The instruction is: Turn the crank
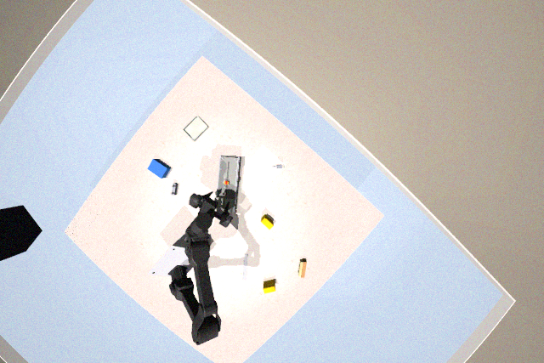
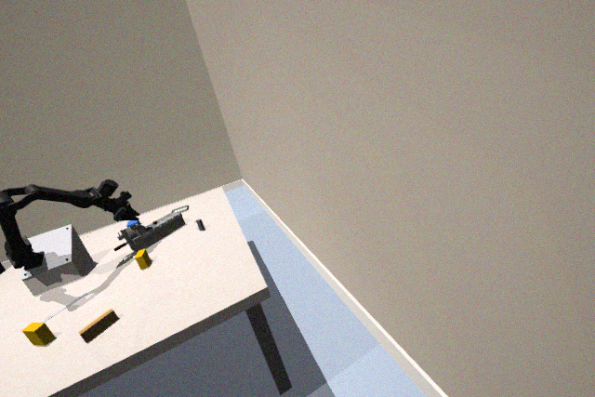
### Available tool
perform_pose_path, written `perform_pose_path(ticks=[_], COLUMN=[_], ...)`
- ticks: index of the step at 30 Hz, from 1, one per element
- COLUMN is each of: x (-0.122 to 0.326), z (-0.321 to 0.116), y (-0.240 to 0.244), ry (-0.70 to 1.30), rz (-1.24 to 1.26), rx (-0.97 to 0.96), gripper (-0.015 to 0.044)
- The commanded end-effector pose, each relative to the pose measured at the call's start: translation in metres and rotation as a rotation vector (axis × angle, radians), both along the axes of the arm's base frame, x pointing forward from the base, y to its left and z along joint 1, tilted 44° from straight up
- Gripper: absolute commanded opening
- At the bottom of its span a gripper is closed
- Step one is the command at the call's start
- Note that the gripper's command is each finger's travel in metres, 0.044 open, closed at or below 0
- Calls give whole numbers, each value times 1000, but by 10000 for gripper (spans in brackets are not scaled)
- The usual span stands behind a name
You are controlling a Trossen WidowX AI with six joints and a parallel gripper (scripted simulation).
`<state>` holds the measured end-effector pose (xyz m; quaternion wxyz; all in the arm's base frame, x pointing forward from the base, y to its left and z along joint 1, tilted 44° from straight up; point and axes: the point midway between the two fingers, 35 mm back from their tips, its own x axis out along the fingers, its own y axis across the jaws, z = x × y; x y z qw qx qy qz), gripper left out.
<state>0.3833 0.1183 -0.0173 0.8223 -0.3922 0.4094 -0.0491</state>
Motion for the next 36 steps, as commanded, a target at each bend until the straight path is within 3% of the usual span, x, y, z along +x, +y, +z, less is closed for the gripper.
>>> perform_pose_path(ticks=[1, 17, 35, 36], x=[0, 0, 0, 0], z=[0, 0, 0, 0], y=[0, 0, 0, 0], ry=[0, 0, 0, 0], rz=[0, 0, 0, 0], rx=[-1, -1, 0, 0], gripper=[414, 0, 0, 26])
